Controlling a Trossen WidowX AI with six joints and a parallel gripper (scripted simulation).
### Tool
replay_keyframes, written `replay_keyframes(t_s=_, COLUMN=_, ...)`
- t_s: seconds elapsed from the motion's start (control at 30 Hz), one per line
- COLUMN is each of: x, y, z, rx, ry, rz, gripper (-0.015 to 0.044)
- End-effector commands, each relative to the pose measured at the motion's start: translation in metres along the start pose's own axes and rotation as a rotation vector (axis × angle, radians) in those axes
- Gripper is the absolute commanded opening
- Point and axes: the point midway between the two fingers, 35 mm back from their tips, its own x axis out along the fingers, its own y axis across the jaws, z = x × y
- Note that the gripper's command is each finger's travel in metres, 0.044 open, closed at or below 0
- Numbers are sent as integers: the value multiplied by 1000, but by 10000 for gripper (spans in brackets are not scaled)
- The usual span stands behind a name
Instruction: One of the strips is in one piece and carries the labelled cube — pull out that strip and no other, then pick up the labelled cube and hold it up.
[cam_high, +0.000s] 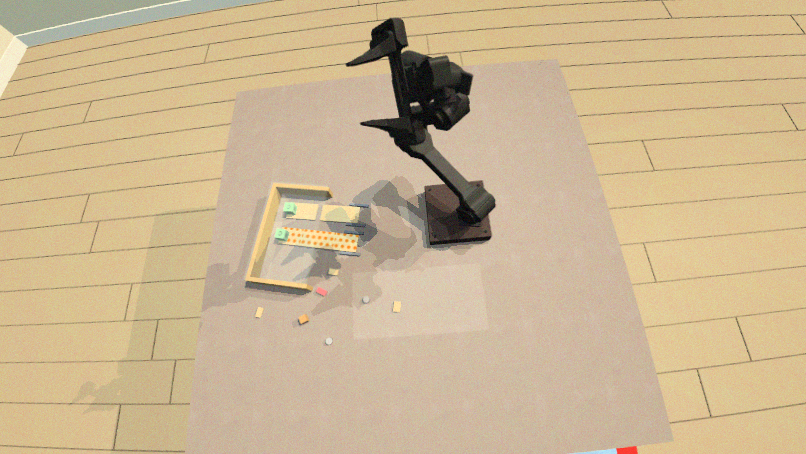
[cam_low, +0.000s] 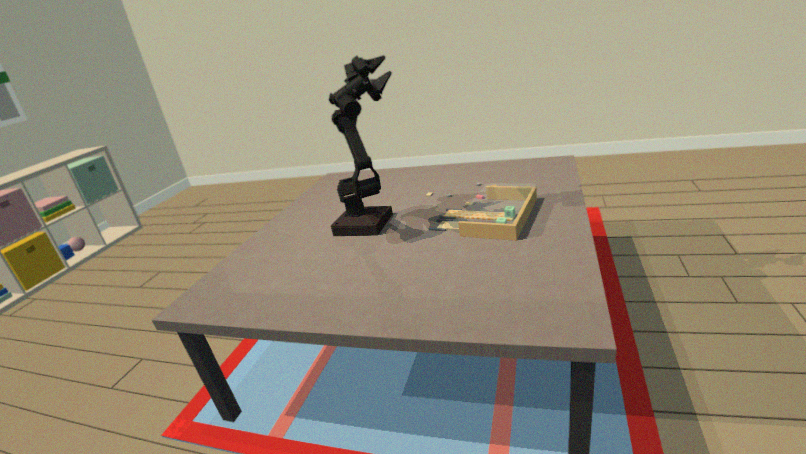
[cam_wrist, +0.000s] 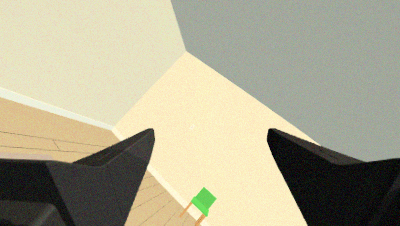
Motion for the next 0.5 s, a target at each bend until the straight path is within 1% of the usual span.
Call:
replay_keyframes(t_s=0.0, x=0, y=0, z=1, rx=0, ry=0, rz=-3, gripper=400)
replay_keyframes(t_s=0.1, x=-6, y=-4, z=13, rx=-3, ry=-10, rz=-49, gripper=400)
replay_keyframes(t_s=0.27, x=-24, y=-3, z=57, rx=-20, ry=-68, rz=-179, gripper=400)
replay_keyframes(t_s=0.47, x=-29, y=29, z=106, rx=-83, ry=-128, rz=-251, gripper=400)
